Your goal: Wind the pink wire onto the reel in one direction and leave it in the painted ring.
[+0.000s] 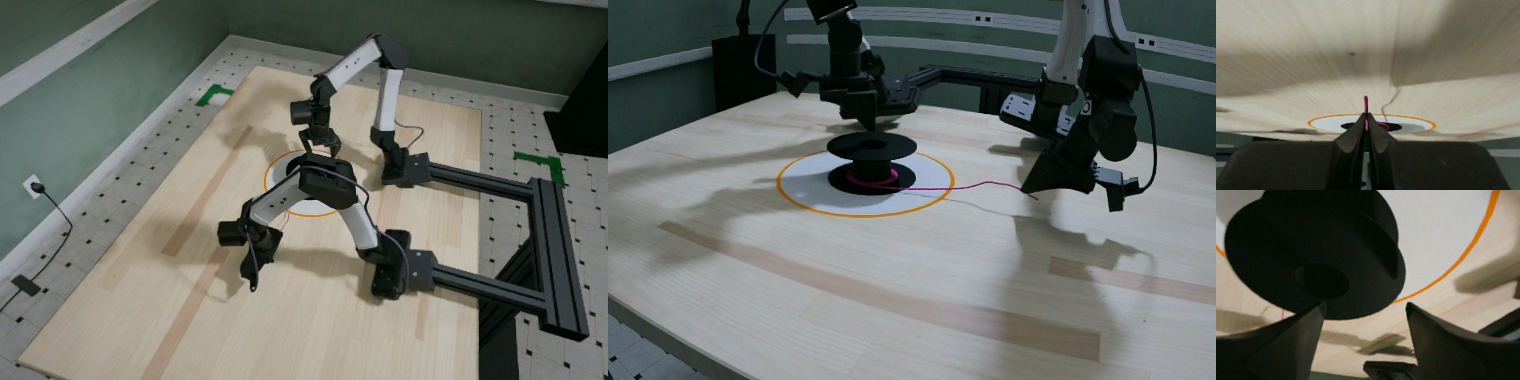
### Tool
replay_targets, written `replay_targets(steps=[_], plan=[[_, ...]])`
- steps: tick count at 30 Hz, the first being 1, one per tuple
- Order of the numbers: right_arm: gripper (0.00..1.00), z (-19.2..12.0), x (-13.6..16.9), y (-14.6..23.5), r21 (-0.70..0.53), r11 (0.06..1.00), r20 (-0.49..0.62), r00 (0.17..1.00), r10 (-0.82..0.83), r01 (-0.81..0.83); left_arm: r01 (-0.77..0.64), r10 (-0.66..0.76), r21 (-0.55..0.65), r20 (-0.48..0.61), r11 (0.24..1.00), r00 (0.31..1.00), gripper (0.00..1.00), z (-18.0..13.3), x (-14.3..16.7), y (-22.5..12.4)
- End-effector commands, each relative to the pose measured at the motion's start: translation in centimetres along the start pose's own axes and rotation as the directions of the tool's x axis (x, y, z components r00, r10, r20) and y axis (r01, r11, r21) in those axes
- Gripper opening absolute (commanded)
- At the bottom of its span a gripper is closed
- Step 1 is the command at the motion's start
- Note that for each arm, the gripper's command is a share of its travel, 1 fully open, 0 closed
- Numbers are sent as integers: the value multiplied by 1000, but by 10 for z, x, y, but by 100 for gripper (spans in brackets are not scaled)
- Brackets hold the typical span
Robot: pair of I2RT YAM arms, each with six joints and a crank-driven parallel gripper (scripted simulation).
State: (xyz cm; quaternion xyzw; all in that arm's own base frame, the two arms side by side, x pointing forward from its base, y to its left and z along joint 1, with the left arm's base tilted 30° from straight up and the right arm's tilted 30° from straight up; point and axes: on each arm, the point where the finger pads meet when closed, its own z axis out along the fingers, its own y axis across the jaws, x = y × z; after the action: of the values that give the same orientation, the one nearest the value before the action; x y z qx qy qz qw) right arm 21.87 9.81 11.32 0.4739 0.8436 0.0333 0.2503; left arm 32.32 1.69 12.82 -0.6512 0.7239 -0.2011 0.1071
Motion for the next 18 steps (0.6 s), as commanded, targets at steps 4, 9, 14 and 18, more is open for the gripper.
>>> replay_targets(steps=[4,9,14,18], plan=[[85,-11,-5,-4,9,1000,19,1000,-22,22,-11,11,36,-1,999,1000,0,-10,5,-7],[85,-6,-16,12,14,957,16,957,-288,288,-11,11,36,-1,999,1000,0,-10,6,-5],[85,-4,-22,23,19,844,12,844,-536,536,-11,11,36,-1,999,1000,0,-10,6,-4],[85,-3,-31,34,30,631,5,631,-775,775,-10,10,36,-1,999,1000,0,-10,6,-2]])
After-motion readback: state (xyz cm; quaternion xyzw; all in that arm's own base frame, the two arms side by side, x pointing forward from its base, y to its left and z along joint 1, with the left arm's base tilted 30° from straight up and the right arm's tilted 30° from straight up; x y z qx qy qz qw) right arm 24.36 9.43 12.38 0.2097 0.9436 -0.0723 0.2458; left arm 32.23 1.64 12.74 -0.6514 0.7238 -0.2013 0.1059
